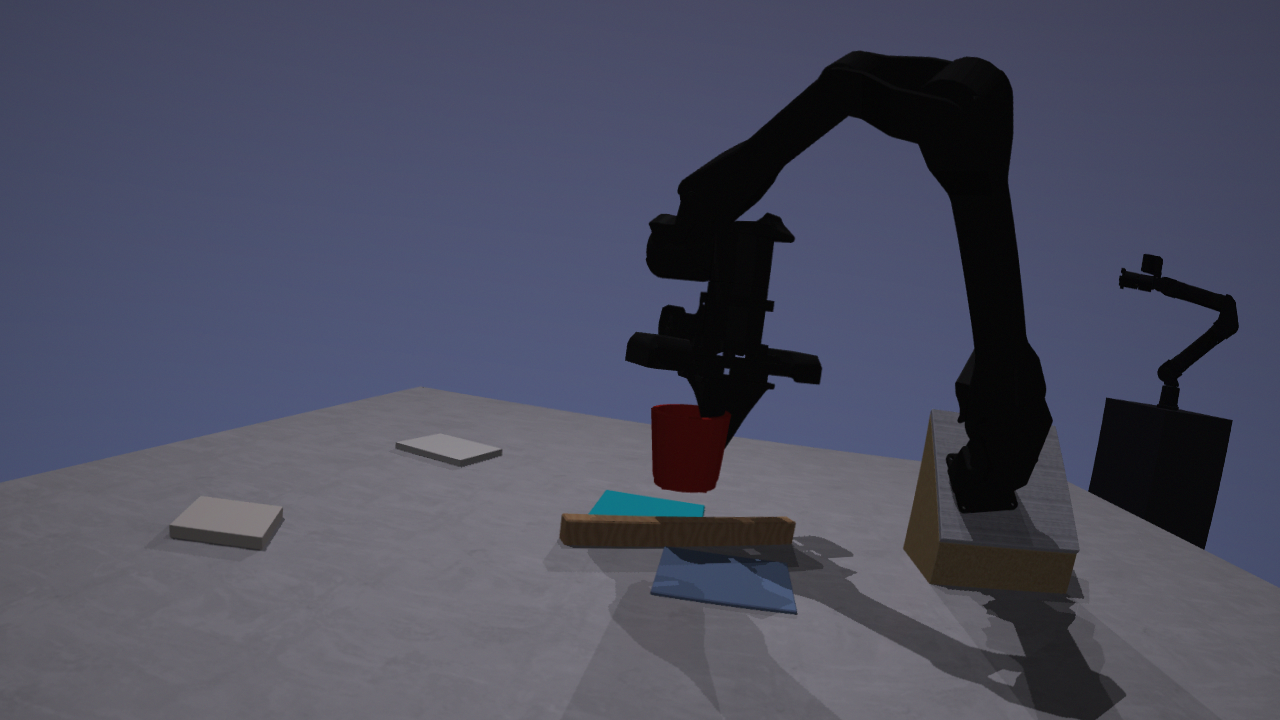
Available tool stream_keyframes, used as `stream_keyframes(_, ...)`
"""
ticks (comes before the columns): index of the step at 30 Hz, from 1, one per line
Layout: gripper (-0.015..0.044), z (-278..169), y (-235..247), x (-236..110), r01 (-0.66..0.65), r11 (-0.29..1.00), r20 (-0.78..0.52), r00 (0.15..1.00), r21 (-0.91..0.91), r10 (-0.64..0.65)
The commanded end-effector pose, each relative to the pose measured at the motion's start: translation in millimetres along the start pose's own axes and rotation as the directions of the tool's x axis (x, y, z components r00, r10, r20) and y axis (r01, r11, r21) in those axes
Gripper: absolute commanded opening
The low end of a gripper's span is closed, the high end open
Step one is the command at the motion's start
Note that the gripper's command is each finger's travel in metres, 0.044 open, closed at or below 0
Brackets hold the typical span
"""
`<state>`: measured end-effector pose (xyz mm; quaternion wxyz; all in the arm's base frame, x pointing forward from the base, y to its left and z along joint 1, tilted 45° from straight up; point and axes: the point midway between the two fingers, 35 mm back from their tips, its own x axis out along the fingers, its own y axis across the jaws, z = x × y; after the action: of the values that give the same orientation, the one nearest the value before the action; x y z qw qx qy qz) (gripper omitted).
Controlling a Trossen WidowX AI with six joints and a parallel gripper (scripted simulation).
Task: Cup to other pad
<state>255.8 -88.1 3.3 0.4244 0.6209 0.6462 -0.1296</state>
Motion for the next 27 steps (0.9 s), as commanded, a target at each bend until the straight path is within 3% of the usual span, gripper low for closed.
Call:
stream_keyframes(1, 0.0, 12, -1, -1, 0.001, 1.0, 0.004, 1.0, -0.001, -0.001)
stream_keyframes(27, 0.0, 62, -5, -3, 0.001, 1.0, 0.007, 1.0, -0.002, -0.001)
